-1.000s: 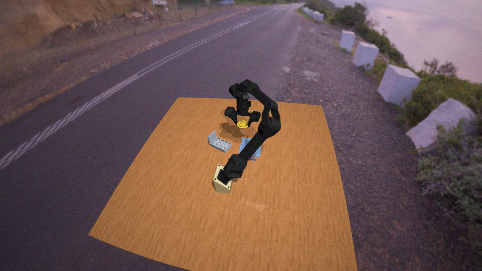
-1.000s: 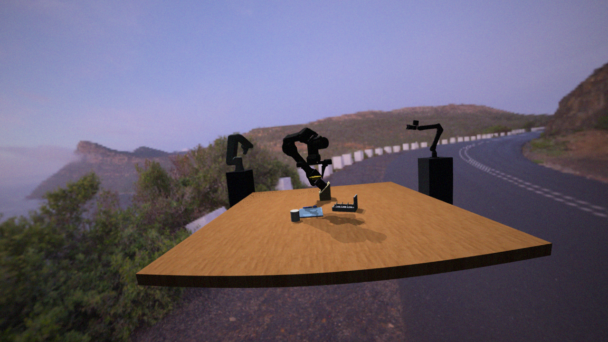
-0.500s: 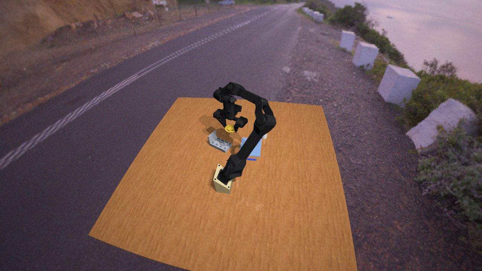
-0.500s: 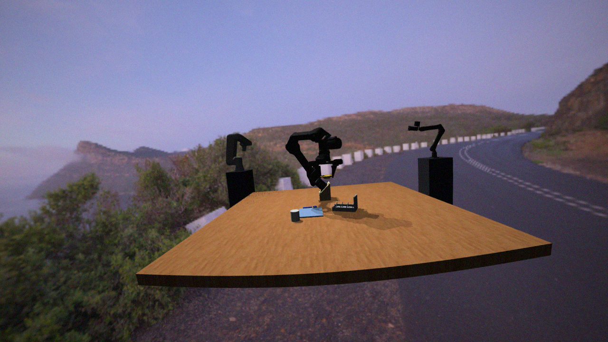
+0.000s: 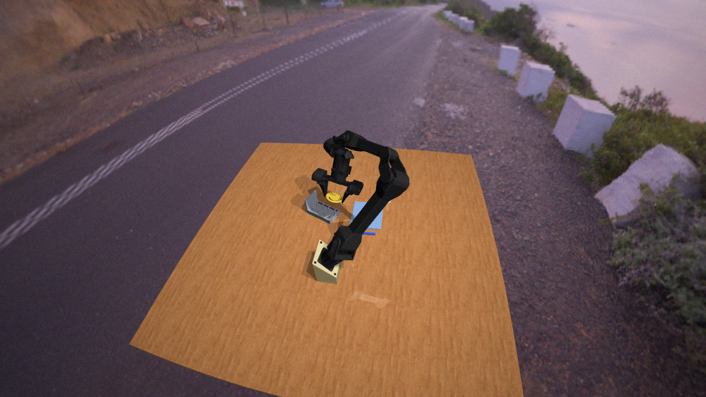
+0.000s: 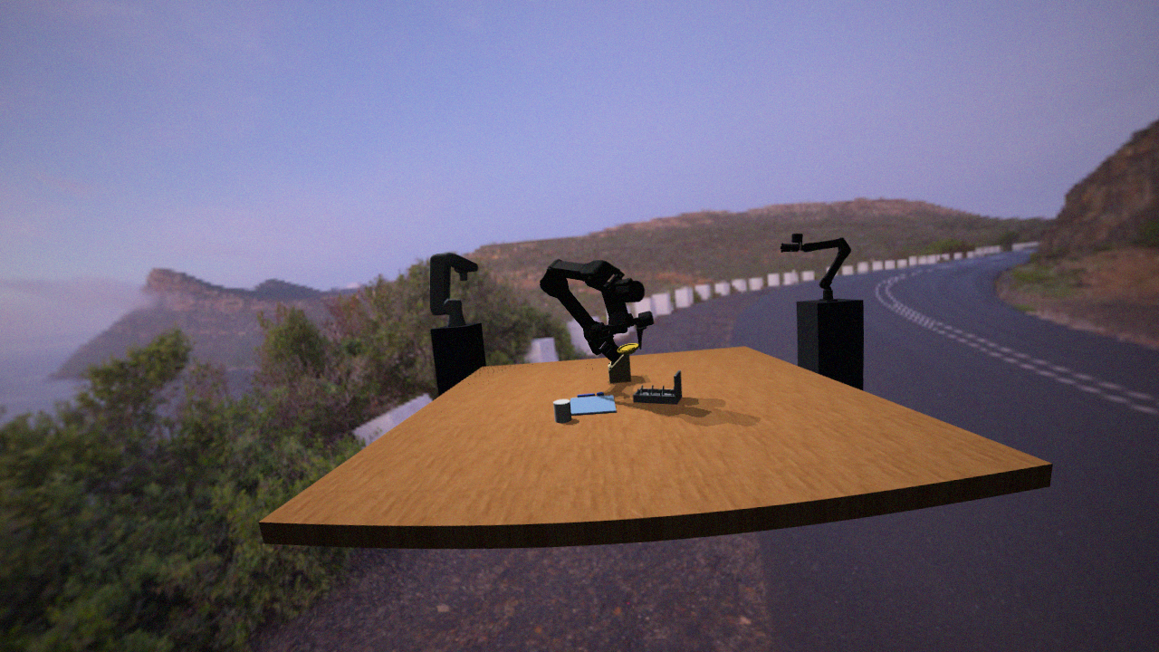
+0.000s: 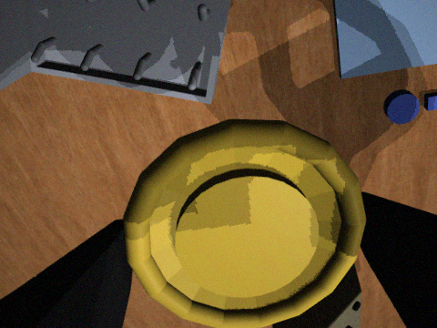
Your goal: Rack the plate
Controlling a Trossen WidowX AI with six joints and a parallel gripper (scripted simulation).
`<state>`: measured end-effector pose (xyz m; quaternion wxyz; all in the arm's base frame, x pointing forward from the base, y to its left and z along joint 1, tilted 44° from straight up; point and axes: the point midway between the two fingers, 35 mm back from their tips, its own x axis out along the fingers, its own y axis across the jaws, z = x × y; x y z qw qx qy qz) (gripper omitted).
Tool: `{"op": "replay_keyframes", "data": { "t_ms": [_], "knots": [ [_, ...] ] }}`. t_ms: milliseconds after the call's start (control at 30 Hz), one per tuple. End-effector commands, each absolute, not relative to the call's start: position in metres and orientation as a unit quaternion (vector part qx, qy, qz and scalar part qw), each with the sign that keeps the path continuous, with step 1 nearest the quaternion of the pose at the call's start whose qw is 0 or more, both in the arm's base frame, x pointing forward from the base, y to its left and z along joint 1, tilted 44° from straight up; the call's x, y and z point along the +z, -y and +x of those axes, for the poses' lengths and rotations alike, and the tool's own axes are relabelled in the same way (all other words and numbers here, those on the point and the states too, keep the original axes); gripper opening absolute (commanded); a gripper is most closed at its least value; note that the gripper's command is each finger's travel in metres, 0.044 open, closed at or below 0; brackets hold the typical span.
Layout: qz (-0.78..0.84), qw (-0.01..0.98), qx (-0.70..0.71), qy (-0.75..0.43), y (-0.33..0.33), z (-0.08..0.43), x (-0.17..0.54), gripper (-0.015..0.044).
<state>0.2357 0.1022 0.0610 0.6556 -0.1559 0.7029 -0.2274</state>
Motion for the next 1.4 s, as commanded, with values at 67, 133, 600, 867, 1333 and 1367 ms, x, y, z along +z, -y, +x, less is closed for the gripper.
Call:
{"op": "replay_keyframes", "data": {
  "t_ms": [67,133,600,867,1333,1367],
  "knots": [
    [-0.152,0.635,-0.165,-0.739,-0.096,0.233,0.048,0.0],
    [-0.15,0.63,-0.142,-0.749,-0.094,0.233,0.044,0.0],
    [-0.134,0.608,0.029,-0.782,-0.082,0.234,0.017,0.0],
    [-0.127,0.61,0.13,-0.771,-0.076,0.235,0.006,0.0],
    [-0.129,0.635,0.297,-0.702,-0.066,0.24,-0.009,0.0],
    [-0.13,0.637,0.308,-0.694,-0.065,0.24,-0.01,0.0]
  ]
}}
